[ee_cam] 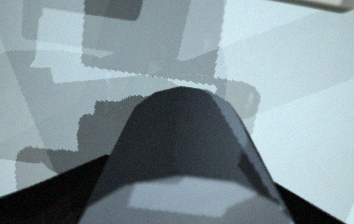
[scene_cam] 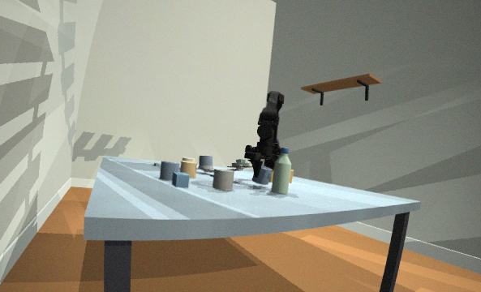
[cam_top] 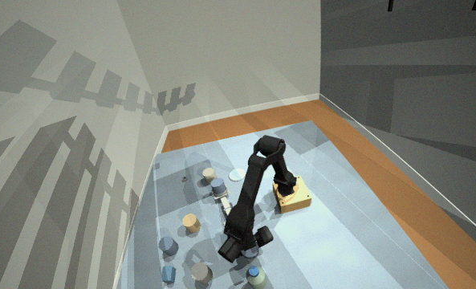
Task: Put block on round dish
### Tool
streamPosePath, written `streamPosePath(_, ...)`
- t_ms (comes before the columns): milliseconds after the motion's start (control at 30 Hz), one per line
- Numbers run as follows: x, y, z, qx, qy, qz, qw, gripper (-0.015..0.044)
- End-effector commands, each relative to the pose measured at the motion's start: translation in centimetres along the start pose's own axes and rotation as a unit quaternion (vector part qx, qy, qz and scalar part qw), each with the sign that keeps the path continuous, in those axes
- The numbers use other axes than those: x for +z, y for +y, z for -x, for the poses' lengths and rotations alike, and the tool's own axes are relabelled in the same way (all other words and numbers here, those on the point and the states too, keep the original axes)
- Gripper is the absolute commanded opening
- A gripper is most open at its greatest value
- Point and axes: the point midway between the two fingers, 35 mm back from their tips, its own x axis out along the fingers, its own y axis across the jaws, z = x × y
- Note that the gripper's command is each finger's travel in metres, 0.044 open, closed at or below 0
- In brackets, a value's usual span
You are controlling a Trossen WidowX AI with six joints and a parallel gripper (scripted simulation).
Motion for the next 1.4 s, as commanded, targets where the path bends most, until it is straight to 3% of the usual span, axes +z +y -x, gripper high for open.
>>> streamPosePath(0,0.0,0.0,-0.4,0.000,0.001,-0.002,1.000,0.0000)
streamPosePath(333,0.0,0.0,-2.1,0.000,0.001,-0.002,1.000,0.0000)
streamPosePath(900,-0.1,0.2,-0.3,0.001,0.001,-0.001,1.000,0.0440)
streamPosePath(1000,0.0,0.0,3.6,0.000,0.001,-0.002,1.000,0.0440)
streamPosePath(1167,0.0,0.0,3.9,0.000,0.001,-0.002,1.000,0.0440)
streamPosePath(1367,1.8,0.3,4.8,-0.003,0.004,0.023,1.000,0.0282)
